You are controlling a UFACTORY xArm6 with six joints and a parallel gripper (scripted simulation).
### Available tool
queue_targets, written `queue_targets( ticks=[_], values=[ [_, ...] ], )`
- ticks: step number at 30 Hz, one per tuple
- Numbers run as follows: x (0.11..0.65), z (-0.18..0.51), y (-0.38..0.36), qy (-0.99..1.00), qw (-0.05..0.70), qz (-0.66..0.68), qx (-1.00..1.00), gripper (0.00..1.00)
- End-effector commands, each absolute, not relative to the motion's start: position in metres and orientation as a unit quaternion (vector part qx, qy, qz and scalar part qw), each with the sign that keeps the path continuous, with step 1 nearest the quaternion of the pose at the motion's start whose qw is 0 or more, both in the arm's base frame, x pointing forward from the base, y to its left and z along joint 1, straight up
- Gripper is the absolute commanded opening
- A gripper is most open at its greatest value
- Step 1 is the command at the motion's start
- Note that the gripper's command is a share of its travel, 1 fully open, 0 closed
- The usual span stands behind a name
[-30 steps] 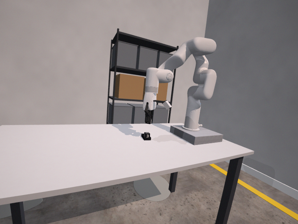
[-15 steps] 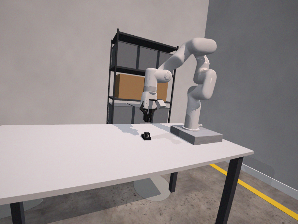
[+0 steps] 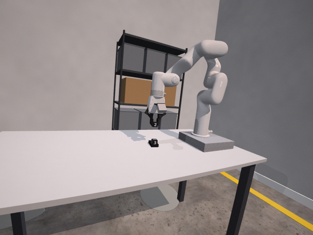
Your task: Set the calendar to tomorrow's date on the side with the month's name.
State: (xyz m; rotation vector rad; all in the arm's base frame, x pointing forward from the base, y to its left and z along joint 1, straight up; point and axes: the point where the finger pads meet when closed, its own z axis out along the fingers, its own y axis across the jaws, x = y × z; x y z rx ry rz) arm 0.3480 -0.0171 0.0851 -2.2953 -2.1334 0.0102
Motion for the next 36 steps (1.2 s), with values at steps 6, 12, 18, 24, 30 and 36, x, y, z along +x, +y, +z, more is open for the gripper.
queue_targets(
  ticks=[6, 12, 18, 24, 30, 36],
  values=[
    [0.349, 0.086, -0.018, -0.677, 0.001, 0.003, -0.736, 0.27],
    [0.349, 0.086, -0.018, -0.676, 0.001, 0.003, -0.737, 0.27],
    [0.349, 0.082, -0.018, -0.667, 0.001, 0.004, -0.745, 0.27],
    [0.349, 0.072, -0.018, -0.666, 0.001, 0.004, -0.746, 0.27],
    [0.349, 0.052, -0.018, -0.666, 0.001, 0.004, -0.746, 0.27],
    [0.349, 0.032, -0.018, -0.666, 0.001, 0.004, -0.746, 0.27]
  ],
)
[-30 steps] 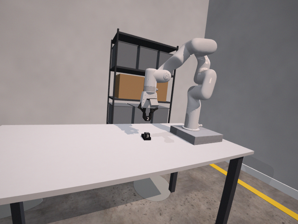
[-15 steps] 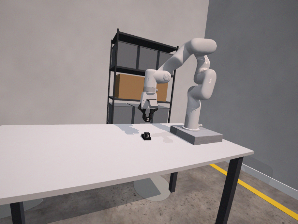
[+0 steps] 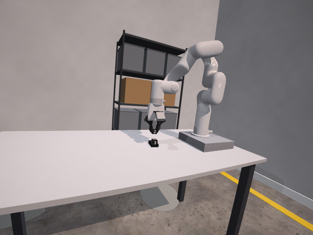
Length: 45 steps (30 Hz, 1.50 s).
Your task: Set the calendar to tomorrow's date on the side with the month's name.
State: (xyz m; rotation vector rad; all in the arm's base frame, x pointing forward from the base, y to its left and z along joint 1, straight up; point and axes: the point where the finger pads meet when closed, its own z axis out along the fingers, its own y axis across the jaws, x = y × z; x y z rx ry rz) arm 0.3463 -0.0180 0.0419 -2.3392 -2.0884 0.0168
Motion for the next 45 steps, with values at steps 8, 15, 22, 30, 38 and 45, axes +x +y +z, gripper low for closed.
queue_targets(
  ticks=[8, 15, 22, 30, 38, 45],
  values=[
    [0.3487, 0.0222, -0.0183, -0.666, 0.001, 0.004, -0.746, 0.27],
    [0.3487, 0.0207, -0.0183, -0.666, 0.001, 0.004, -0.746, 0.27],
    [0.3487, 0.0207, -0.0183, -0.666, 0.001, 0.004, -0.746, 0.27],
    [0.3487, 0.0207, -0.0183, -0.666, 0.001, 0.004, -0.746, 0.27],
    [0.3487, 0.0207, -0.0183, -0.666, 0.001, 0.004, -0.746, 0.27],
    [0.3487, 0.0207, -0.0183, -0.666, 0.001, 0.004, -0.746, 0.27]
  ],
)
